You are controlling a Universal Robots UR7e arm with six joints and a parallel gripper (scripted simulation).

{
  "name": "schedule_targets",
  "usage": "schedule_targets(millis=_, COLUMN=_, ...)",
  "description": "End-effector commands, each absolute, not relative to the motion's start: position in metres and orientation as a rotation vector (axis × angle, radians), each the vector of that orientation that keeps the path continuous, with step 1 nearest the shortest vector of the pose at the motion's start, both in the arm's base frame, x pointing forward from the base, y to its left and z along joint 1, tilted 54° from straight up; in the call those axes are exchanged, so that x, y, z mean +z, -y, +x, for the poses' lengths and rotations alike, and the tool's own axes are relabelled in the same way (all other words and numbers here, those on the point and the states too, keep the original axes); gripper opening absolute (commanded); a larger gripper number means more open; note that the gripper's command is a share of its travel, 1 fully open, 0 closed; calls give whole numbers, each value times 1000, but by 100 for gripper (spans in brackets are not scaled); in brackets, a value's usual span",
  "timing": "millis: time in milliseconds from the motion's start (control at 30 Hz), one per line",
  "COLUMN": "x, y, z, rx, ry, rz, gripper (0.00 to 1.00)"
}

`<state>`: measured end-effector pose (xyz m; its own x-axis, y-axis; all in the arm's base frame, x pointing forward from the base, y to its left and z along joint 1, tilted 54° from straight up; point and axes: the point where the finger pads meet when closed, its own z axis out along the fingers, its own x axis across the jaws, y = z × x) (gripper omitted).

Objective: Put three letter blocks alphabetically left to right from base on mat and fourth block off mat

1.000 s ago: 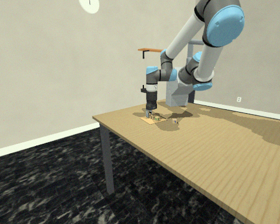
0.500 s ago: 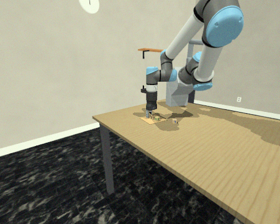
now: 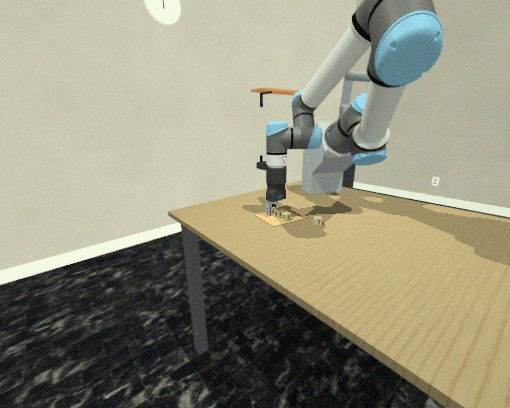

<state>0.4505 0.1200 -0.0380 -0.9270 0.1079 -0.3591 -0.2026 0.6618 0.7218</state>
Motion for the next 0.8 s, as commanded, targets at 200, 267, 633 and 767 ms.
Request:
schedule_targets(millis=200, x=-38, y=-121, z=450, rx=1156, ry=-2508, rz=-76, gripper=49)
schedule_targets(millis=267, x=-38, y=-121, z=450, rx=1156, ry=-2508, rz=-76, gripper=49)
schedule_targets(millis=633, x=-38, y=-121, z=450, rx=1156, ry=-2508, rz=-76, gripper=49)
schedule_targets(millis=767, x=-38, y=-121, z=450, rx=1156, ry=-2508, rz=-76, gripper=55)
